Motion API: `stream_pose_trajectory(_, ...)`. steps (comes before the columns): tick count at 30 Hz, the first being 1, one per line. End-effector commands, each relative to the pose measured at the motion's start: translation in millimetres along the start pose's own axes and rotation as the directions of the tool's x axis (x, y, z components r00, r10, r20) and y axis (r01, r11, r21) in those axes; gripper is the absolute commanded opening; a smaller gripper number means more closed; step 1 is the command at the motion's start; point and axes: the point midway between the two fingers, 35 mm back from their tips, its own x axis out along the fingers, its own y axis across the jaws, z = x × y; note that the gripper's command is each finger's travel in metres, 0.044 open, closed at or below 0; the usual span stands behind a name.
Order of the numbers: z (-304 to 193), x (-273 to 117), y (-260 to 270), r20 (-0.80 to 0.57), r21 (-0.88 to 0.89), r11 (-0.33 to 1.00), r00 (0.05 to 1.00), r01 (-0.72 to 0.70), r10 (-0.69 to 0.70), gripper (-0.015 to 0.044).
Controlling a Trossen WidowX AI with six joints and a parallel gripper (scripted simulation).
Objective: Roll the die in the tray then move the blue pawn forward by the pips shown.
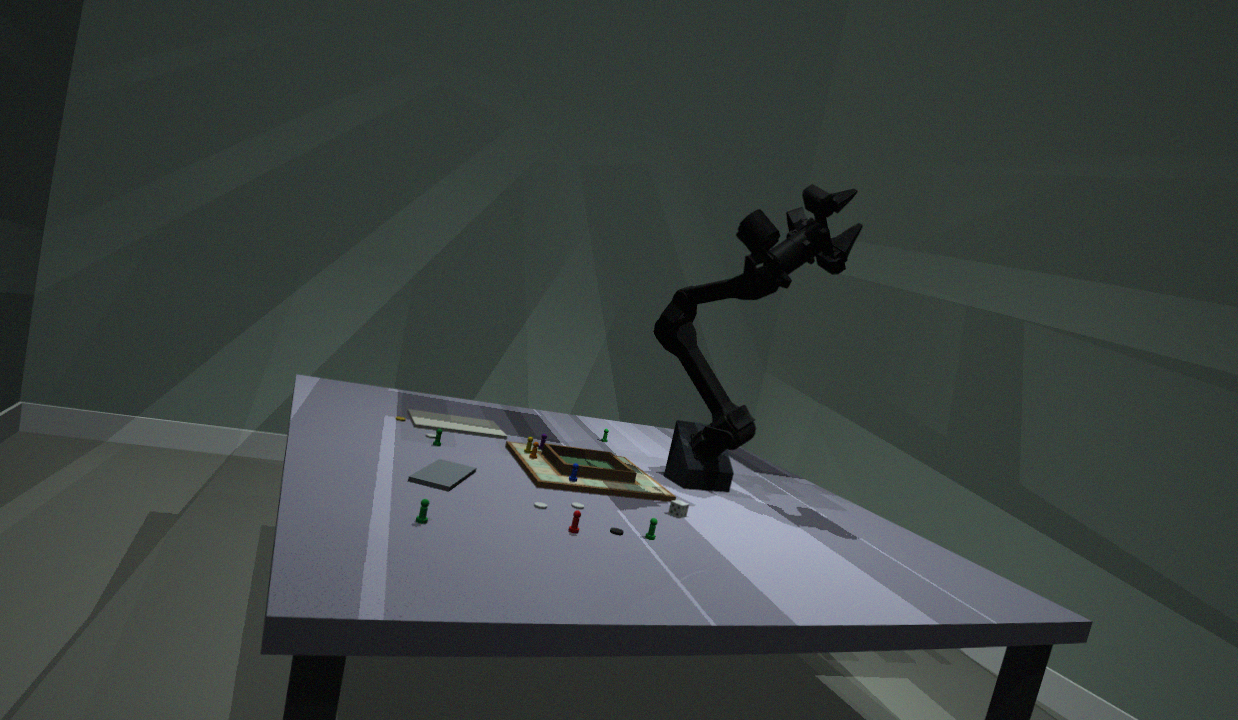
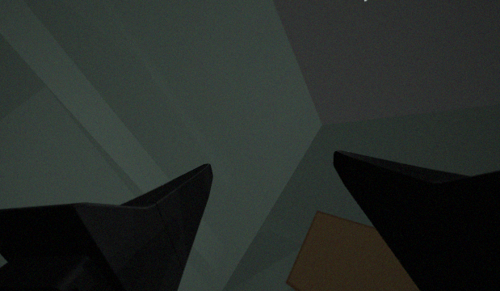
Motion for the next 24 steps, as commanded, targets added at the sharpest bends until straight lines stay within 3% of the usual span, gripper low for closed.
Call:
stream_pose_trajectory(1,-1,0,0,-0.006,0.005,1.0,1.0,0.001,-0.001,0.0374)
stream_pose_trajectory(5,-35,7,15,-0.131,0.088,0.996,0.991,0.011,0.001,0.0275)
stream_pose_trajectory(12,-128,8,68,-0.423,0.199,0.979,0.897,-0.044,0.127,0.0275)
stream_pose_trajectory(20,-223,-35,116,-0.699,0.342,0.94,0.669,0.004,0.252,0.0275)
stream_pose_trajectory(24,-270,-81,137,-0.822,0.399,0.912,0.479,0.1,0.307,0.0275)
